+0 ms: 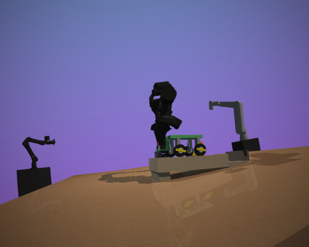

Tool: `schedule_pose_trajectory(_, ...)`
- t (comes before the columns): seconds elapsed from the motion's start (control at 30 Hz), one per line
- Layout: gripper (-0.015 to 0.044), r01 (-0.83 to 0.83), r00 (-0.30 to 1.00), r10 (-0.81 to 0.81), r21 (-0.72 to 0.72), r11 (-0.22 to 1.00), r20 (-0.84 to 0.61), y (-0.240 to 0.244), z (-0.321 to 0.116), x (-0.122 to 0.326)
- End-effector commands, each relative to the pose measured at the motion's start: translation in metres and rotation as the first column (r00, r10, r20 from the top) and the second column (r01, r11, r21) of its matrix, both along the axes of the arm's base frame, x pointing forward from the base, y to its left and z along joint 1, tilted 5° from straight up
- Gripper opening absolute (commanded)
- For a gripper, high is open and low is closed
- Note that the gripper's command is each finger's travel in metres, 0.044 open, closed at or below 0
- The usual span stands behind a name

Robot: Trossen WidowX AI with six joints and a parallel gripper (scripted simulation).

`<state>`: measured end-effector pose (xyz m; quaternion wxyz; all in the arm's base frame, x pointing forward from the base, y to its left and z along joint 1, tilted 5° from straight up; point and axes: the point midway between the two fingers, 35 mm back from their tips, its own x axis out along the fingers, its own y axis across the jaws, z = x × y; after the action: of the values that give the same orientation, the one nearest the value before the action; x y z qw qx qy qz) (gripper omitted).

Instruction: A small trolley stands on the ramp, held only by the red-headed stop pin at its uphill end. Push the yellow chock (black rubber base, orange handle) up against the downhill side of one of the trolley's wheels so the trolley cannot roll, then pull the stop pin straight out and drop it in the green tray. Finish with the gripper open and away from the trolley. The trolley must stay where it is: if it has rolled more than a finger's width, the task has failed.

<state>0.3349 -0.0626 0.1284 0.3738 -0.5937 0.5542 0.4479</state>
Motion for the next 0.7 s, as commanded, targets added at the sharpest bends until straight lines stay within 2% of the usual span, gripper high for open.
schedule_pose_trajectory(0.0, 0.0, 0.001, 1.0, -0.001, -0.003, 1.0, 0.004, 0.001, 0.005, 0.0)
schedule_pose_trajectory(0.67, 0.0, 0.001, 1.0, -0.001, -0.002, 1.0, 0.004, 0.004, 0.017, 0.0)
